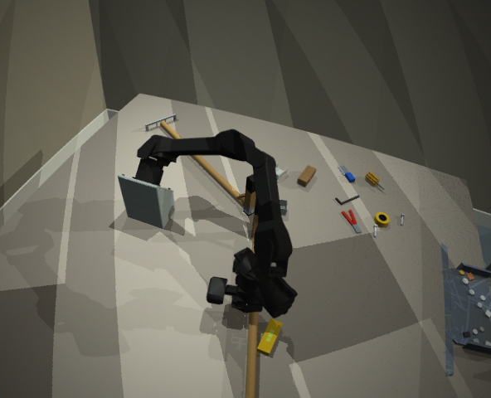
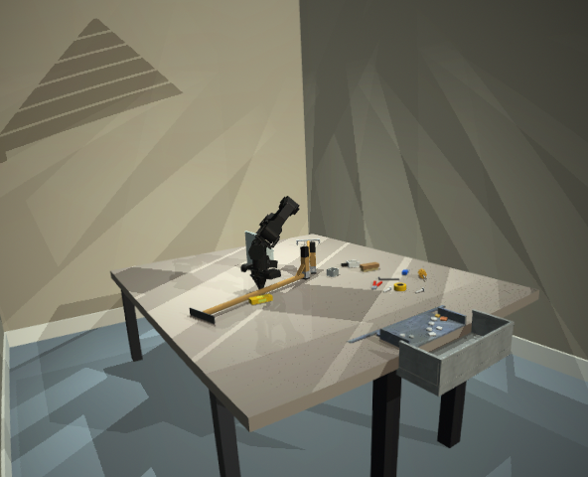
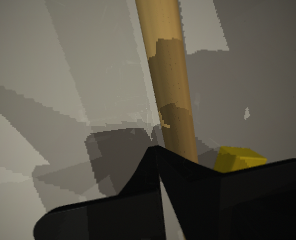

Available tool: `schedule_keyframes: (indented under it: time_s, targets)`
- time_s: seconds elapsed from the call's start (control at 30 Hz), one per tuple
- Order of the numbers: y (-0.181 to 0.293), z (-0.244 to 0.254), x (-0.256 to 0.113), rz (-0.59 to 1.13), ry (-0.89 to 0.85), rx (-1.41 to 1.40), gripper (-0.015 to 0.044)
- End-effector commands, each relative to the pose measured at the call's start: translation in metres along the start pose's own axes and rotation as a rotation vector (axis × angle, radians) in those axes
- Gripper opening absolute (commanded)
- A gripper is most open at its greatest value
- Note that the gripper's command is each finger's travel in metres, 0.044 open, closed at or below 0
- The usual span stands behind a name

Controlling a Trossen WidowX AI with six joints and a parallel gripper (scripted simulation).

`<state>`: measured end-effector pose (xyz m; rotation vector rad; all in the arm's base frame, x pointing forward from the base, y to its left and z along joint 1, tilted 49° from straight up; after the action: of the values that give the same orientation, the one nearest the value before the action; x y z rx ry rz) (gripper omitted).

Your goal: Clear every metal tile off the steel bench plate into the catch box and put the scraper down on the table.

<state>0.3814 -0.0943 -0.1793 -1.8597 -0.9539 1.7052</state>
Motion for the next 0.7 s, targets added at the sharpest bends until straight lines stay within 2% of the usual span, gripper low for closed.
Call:
schedule_keyframes:
  time_s: [0.0,0.67]
  targets:
    - [0.0,-0.006,0.002,-0.004,0.005,0.002,0.0]
    - [-0.002,-0.026,0.002,-0.005,0.006,0.001,0.0]
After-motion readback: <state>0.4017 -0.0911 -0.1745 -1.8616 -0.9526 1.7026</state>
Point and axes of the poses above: the point midway between the two fingers, 35 mm back from their tips, its own x axis out along the fingers, its own z axis across the jaws, y = z × x, the point moved 4 cm from there along -x, back along the fingers, and after that the axes turned 1 degree about x, right-handed, at the moved point
